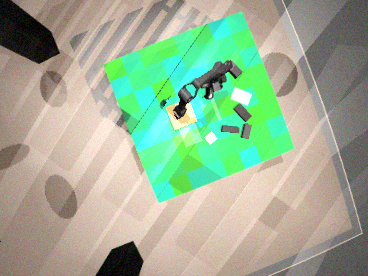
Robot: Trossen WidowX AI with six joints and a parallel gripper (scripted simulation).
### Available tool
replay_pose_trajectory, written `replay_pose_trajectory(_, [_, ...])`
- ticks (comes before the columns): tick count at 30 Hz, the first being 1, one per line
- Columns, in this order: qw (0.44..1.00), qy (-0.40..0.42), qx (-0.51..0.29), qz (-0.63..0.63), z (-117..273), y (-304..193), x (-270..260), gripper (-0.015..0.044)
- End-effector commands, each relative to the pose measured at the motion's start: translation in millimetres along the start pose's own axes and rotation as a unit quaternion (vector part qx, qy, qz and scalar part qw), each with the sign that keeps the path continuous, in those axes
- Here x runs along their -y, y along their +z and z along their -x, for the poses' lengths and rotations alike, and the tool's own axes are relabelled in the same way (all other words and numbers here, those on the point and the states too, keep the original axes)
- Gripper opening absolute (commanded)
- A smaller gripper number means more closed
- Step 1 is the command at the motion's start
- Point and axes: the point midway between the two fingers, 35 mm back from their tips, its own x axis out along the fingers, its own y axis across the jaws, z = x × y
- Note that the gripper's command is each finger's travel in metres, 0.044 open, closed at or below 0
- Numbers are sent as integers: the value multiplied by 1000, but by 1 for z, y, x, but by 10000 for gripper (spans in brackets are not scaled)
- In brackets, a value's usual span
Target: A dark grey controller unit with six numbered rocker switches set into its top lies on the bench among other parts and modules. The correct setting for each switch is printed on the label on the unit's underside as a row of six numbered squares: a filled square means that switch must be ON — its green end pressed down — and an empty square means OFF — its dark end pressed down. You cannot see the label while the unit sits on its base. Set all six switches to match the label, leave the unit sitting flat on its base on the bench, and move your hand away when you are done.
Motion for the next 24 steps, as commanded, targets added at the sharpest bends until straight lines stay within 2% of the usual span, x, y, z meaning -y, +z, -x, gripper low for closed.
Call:
replay_pose_trajectory(1, [1000,1,6,-1,2,7,0,336])
replay_pose_trajectory(24, [1000,1,7,-1,5,26,0,336])
